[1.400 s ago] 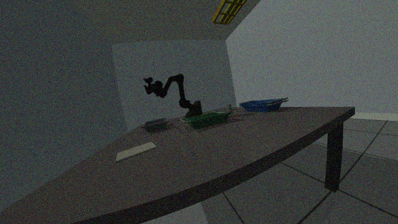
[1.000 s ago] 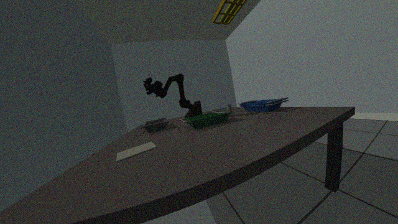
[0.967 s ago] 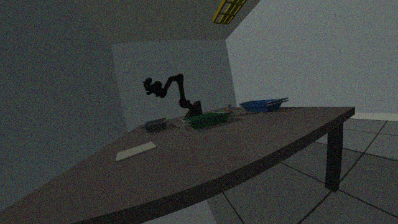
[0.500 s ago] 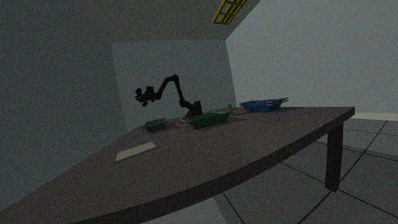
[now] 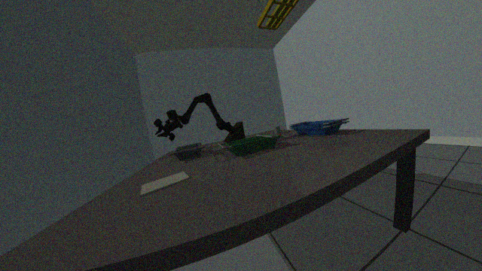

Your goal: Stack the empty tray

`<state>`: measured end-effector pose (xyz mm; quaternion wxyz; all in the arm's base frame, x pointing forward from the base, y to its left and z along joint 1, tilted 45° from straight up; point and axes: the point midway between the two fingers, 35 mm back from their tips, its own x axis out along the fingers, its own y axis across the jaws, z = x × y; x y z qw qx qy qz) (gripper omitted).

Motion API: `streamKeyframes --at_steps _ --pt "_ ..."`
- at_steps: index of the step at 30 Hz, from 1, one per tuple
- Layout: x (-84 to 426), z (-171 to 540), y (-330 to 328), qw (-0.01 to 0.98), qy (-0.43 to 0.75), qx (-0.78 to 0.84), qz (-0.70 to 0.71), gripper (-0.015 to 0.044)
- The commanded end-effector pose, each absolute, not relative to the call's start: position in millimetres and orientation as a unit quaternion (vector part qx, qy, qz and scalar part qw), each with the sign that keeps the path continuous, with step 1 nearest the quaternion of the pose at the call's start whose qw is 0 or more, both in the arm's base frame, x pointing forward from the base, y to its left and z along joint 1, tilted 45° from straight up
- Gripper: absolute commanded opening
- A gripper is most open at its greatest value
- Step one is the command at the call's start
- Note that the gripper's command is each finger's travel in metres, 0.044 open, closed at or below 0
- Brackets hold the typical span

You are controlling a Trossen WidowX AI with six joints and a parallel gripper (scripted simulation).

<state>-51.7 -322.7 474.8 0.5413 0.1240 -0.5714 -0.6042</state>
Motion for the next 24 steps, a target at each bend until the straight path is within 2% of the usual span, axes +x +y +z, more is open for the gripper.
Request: streamKeyframes --at_steps 1,6,12,18,24 --pt "-11 460 -347 0.567 -0.519 0.17 -0.617 0.0083" --pt "45 438 -367 0.604 -0.441 0.216 -0.627 0.0083" --pt "129 391 -381 0.664 -0.281 0.246 -0.648 0.0083" --pt "207 359 -359 0.738 -0.153 0.243 -0.611 0.0083" --pt "250 316 -348 0.757 -0.018 0.224 -0.614 0.0083"
